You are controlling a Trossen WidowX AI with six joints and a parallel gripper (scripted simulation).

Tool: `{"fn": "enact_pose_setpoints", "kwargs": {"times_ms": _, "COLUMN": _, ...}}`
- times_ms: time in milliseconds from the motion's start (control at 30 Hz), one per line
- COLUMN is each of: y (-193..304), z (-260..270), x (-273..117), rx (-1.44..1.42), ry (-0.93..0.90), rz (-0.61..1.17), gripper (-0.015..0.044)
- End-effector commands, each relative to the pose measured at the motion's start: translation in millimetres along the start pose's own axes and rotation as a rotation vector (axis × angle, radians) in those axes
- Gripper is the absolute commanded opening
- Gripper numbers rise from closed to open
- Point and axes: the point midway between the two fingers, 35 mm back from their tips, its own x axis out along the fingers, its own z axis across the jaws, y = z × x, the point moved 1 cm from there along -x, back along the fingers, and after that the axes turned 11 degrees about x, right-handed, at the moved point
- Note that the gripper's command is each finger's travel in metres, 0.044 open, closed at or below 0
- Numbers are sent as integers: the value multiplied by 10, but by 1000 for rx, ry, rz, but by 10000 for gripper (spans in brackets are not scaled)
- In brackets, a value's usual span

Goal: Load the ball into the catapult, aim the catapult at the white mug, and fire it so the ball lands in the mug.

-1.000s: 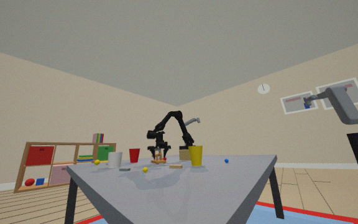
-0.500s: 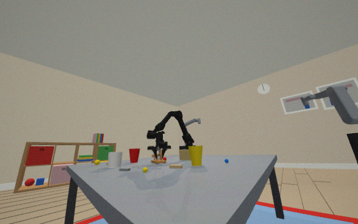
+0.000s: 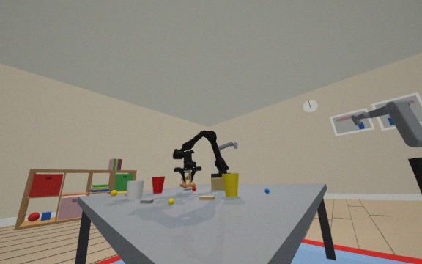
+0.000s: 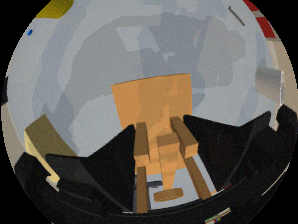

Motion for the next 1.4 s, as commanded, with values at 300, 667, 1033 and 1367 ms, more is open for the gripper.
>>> {"fn": "enact_pose_setpoints", "kwargs": {"times_ms": 300, "y": -23, "z": -92, "x": -39, "rx": 441, "ry": 13, "rz": -7, "gripper": 0}}
{"fn": "enact_pose_setpoints", "kwargs": {"times_ms": 667, "y": -15, "z": -233, "x": -38, "rx": 630, "ry": 14, "rz": -9, "gripper": 0}}
{"fn": "enact_pose_setpoints", "kwargs": {"times_ms": 1033, "y": -12, "z": -253, "x": 81, "rx": 631, "ry": 14, "rz": -9, "gripper": 0}}
{"fn": "enact_pose_setpoints", "kwargs": {"times_ms": 1367, "y": -12, "z": -261, "x": 246, "rx": 631, "ry": 14, "rz": -8, "gripper": 0}}
